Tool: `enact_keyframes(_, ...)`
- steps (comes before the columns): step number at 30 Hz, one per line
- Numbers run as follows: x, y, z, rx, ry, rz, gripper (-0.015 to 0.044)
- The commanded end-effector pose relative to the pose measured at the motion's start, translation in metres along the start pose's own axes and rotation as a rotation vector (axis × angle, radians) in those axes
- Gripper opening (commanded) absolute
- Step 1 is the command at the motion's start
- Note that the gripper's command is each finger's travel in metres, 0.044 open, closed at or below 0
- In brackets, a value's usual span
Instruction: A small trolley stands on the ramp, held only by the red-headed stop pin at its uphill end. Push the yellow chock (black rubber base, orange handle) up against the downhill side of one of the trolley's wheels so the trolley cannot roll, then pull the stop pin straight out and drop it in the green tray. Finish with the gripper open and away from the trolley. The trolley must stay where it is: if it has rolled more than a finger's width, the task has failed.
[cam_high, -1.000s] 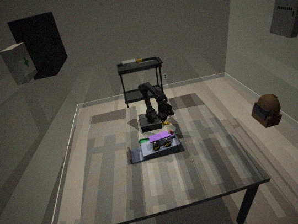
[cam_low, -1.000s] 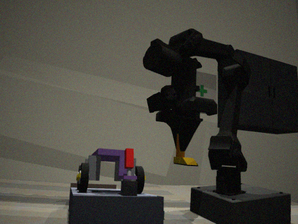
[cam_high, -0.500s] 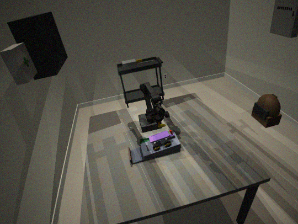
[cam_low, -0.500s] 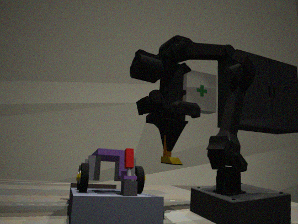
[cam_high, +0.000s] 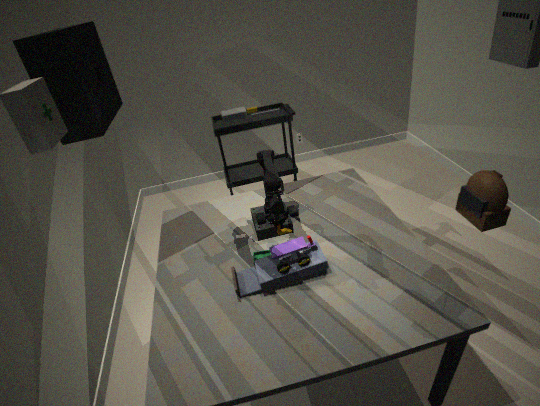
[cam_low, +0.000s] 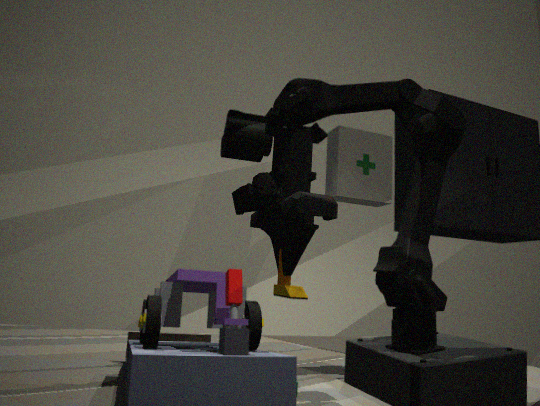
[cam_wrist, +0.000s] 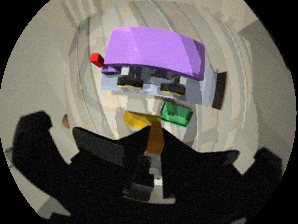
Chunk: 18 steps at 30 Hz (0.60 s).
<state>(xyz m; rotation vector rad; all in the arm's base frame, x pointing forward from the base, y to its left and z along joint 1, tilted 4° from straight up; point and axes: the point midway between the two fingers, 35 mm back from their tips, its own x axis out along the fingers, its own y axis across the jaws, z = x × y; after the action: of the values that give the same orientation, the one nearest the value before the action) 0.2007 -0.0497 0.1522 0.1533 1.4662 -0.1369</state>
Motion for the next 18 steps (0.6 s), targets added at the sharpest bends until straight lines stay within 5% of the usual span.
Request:
enact_keyframes(1, 0.001, -0.011, 0.004, -0.003, 0.003, 0.004, 0.0000)
enact_keyframes(18, 0.007, -0.073, 0.016, -0.004, 0.002, -0.002, 0.0000)
